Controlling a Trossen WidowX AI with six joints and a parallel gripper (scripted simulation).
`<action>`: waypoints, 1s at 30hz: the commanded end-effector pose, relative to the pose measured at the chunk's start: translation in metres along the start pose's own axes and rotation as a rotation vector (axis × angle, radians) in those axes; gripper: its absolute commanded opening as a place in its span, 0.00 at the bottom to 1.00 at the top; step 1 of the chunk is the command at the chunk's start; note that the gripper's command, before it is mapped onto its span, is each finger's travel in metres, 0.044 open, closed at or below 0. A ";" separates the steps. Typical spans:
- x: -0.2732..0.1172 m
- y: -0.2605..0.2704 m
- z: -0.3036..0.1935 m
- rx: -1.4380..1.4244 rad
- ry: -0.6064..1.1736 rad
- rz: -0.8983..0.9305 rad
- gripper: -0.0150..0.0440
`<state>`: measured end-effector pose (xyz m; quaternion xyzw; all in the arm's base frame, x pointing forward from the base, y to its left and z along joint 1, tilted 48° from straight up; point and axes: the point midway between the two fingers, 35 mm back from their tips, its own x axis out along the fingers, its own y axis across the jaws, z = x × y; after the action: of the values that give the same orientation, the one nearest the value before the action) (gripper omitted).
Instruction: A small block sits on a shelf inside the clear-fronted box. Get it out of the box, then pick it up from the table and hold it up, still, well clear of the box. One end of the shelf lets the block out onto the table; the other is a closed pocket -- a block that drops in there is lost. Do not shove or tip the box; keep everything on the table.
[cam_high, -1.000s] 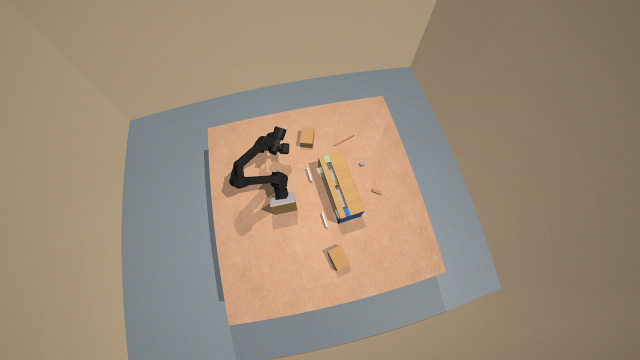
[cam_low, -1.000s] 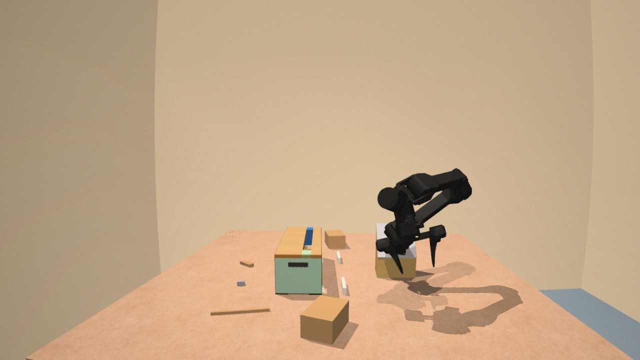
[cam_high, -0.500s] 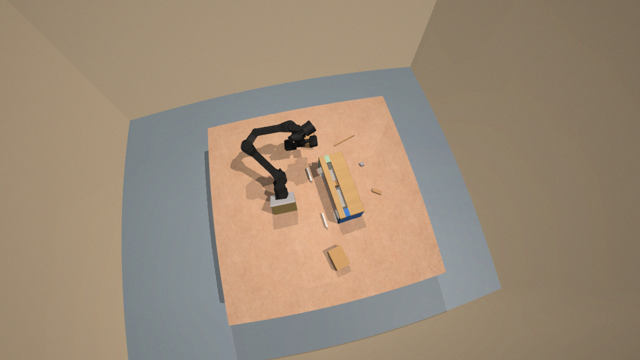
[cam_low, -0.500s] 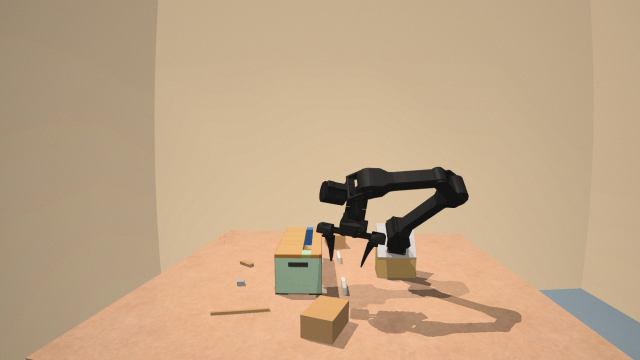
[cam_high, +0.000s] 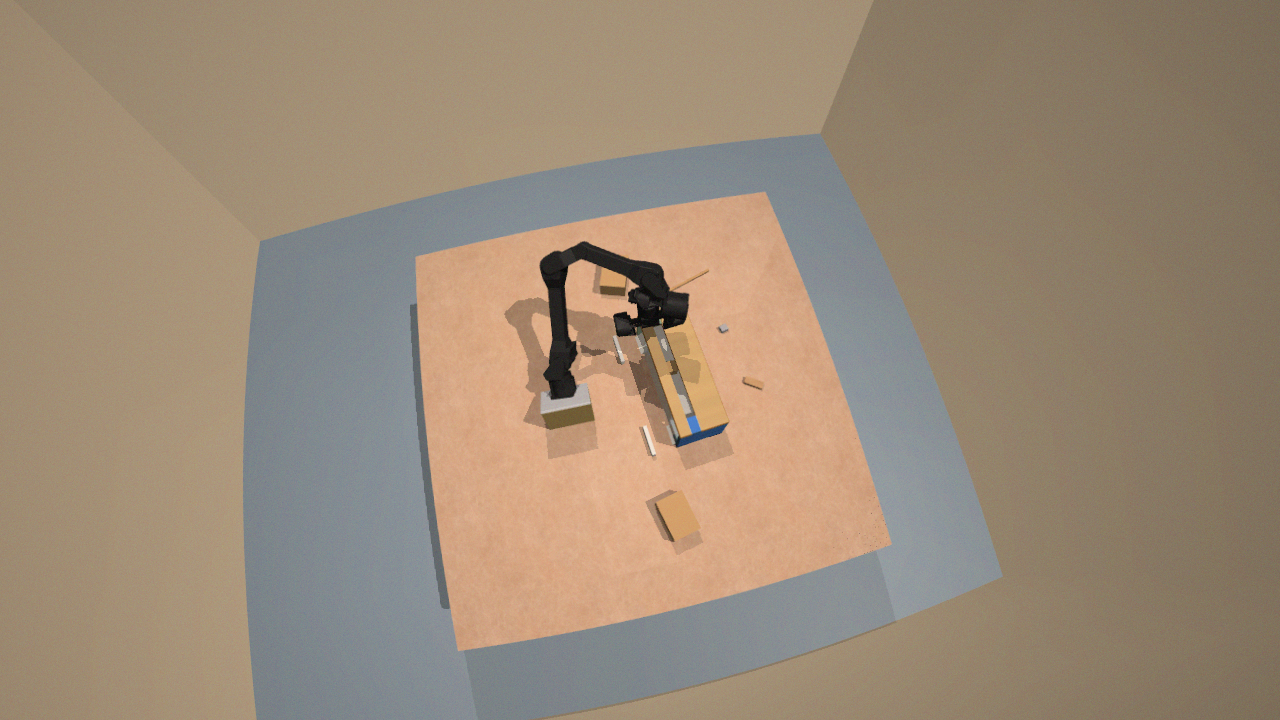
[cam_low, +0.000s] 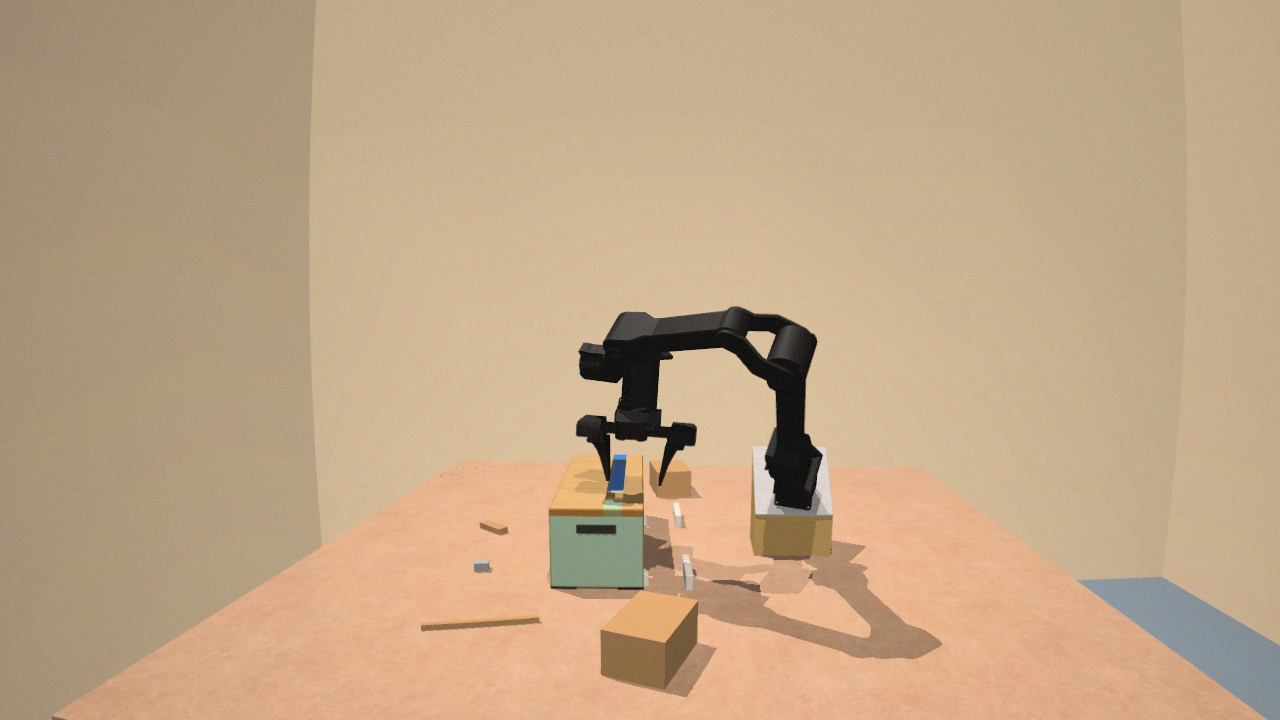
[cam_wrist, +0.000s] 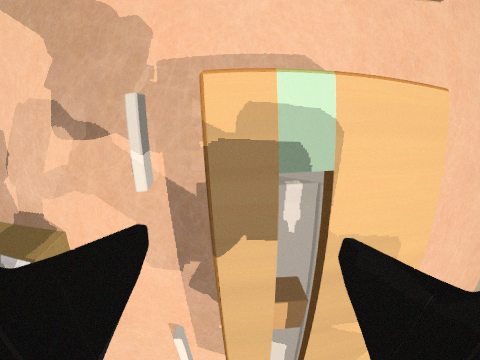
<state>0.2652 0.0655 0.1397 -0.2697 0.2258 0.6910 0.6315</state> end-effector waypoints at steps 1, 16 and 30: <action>-0.005 -0.007 -0.044 -0.028 -0.032 0.041 0.93; -0.011 0.002 -0.135 -0.114 -0.189 0.074 0.93; 0.009 0.000 -0.139 -0.114 -0.187 0.073 0.93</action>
<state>0.2772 -0.0220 0.0338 -0.2364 0.1339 0.7477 0.6060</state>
